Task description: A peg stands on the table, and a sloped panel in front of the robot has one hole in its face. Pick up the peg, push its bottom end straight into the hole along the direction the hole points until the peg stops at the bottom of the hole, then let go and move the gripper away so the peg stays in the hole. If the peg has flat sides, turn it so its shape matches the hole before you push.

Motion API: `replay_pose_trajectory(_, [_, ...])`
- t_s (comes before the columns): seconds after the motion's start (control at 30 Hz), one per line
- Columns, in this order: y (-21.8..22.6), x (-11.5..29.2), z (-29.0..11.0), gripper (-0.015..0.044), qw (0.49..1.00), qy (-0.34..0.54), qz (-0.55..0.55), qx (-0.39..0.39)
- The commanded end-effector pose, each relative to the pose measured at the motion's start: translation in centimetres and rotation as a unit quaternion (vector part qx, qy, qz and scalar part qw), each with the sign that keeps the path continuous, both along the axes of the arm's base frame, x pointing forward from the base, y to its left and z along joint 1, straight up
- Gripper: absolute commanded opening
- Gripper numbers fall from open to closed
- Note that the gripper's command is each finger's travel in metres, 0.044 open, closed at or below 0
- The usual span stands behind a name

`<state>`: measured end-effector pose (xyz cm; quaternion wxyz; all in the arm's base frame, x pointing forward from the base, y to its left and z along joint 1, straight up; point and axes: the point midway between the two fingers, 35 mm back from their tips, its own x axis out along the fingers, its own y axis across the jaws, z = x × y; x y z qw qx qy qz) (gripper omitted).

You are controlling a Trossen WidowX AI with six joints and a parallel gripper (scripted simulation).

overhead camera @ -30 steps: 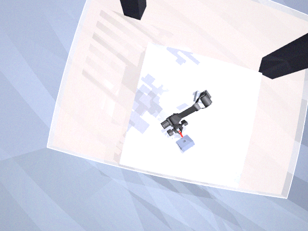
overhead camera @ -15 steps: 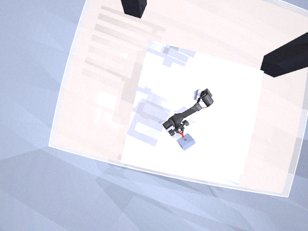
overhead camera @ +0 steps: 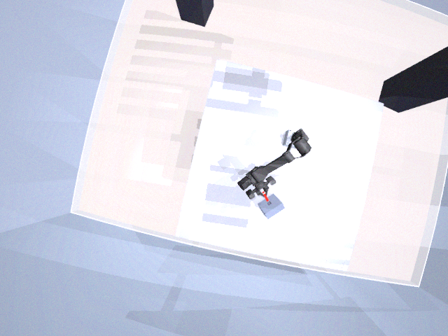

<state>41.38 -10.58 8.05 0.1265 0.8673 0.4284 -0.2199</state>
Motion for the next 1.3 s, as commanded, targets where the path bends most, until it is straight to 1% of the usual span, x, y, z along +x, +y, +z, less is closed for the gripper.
replay_pose_trajectory(0.0, [0.3, 0.1, -0.2, 0.0000, 1.000, 0.001, 0.000, 0.004])
replay_pose_trajectory(0.53, [1.8, 1.2, -1.2, 0.0000, 1.000, 0.001, 0.000, 0.005])
replay_pose_trajectory(1.27, [1.6, 1.2, -1.1, 0.0000, 1.000, -0.003, 0.000, 0.003])
